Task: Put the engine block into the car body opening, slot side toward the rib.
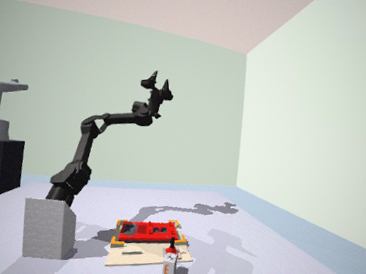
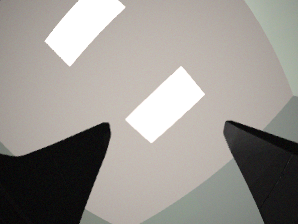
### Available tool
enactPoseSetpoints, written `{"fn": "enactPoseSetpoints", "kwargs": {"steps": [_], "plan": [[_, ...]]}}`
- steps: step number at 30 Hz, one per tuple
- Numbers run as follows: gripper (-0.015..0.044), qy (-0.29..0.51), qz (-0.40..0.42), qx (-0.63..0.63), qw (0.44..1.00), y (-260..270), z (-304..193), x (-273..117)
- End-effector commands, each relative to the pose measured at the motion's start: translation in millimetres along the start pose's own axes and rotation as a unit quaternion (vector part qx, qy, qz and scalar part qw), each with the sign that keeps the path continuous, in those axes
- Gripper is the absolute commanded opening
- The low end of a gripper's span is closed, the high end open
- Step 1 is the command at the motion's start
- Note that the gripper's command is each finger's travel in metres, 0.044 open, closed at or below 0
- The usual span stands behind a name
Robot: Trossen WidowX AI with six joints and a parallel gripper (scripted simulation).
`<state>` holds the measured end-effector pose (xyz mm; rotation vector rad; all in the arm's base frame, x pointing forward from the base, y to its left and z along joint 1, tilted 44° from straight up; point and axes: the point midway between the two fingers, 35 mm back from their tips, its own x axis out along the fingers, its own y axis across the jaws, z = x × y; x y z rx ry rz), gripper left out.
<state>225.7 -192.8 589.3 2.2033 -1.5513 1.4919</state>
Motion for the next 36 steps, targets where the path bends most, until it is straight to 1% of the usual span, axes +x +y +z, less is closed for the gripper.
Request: {"fn": "enactPoseSetpoints", "kwargs": {"steps": [1, 2, 10, 18, 27, 36], "plan": [[0.0426, 0.000, 0.000, 0.000, 1.000, 0.0, 0.0, 0.0], [0.0440, -0.001, -0.001, -0.003, 1.000, -0.4, 0.8, 0.0], [0.0440, -0.037, -0.043, -0.116, 0.992, -15.4, 36.5, -0.4], [0.0440, -0.073, -0.096, -0.235, 0.964, -27.5, 79.8, -4.6], [0.0440, -0.110, -0.164, -0.359, 0.912, -37.7, 130.1, -14.2], [0.0440, -0.139, -0.239, -0.469, 0.839, -43.4, 181.5, -29.8]]}}
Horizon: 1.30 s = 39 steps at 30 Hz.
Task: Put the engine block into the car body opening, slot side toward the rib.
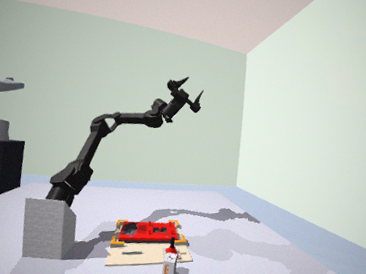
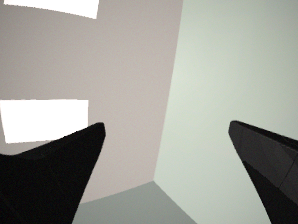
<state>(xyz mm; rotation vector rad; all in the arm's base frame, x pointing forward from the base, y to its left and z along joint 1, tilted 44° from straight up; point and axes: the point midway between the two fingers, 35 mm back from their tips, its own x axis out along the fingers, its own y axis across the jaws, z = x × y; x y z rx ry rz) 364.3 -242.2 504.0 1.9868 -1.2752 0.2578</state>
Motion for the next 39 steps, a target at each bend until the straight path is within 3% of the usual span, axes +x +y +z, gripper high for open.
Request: {"fn": "enactPoseSetpoints", "kwargs": {"steps": [1, 19, 39], "plan": [[0.0440, -0.009, -0.037, -0.058, 0.998, -21.5, 13.0, 3.7], [0.0440, -0.022, -0.218, -0.295, 0.930, -112.0, 80.7, -1.7], [0.0440, 0.035, -0.434, -0.483, 0.760, -199.7, 168.0, -48.1]]}}
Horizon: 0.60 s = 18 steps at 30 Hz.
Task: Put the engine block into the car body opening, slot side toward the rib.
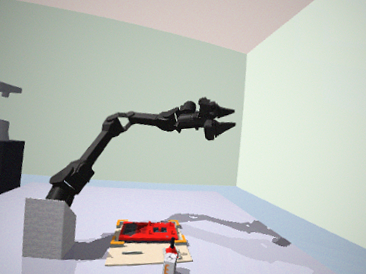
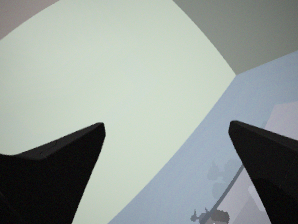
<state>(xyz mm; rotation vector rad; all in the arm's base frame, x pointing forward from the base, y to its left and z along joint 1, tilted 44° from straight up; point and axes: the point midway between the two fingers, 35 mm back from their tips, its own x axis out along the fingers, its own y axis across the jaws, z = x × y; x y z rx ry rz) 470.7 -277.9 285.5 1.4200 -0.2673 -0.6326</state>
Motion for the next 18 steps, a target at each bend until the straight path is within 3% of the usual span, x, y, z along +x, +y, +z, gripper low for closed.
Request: {"fn": "enactPoseSetpoints", "kwargs": {"steps": [1, 18], "plan": [[0.0440, 0.025, -0.042, -0.047, 0.998, -25.4, -6.3, 8.4], [0.0440, 0.173, -0.197, -0.224, 0.939, -136.8, -31.8, 14.8]]}}
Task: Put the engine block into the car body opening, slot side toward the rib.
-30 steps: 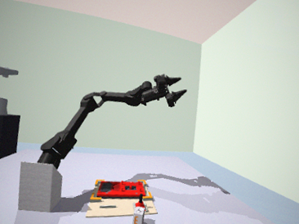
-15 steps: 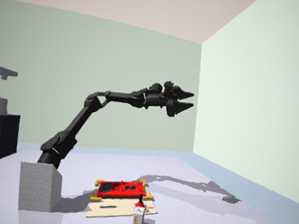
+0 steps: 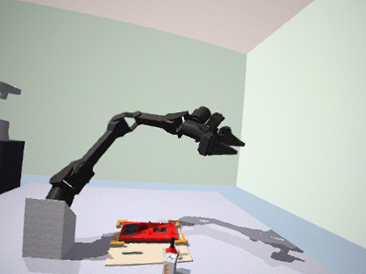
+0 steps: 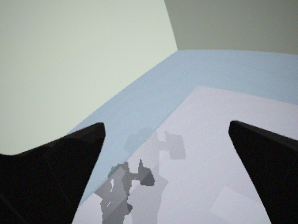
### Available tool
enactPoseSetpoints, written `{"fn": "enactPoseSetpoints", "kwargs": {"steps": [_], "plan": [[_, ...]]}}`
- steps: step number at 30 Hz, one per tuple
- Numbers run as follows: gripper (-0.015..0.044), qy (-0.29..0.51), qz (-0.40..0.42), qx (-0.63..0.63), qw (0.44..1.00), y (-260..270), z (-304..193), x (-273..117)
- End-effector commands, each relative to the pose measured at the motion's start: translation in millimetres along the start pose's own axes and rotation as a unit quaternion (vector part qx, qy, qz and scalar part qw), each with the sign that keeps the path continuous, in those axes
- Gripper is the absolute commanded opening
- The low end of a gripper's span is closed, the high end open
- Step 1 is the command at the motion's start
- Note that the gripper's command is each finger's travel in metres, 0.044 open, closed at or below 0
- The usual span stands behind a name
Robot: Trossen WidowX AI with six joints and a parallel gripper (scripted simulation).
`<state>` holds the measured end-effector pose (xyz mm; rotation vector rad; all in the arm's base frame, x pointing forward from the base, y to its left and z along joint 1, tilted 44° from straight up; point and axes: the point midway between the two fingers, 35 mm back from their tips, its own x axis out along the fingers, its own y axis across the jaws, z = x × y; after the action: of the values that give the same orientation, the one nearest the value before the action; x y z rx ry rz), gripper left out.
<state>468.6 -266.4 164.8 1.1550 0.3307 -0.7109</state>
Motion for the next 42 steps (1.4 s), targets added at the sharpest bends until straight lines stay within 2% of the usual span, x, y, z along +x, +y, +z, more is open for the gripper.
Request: {"fn": "enactPoseSetpoints", "kwargs": {"steps": [1, 11, 22, 32, 42], "plan": [[0.0440, 0.044, -0.029, -0.041, 0.998, -20.4, -14.4, 10.1], [0.0440, 0.168, -0.085, -0.135, 0.973, -72.8, -53.7, 22.0], [0.0440, 0.323, -0.104, -0.213, 0.916, -126.7, -98.9, 17.1], [0.0440, 0.465, -0.077, -0.249, 0.846, -165.4, -137.8, -2.4], [0.0440, 0.585, -0.007, -0.247, 0.772, -192.9, -168.8, -32.8]]}}
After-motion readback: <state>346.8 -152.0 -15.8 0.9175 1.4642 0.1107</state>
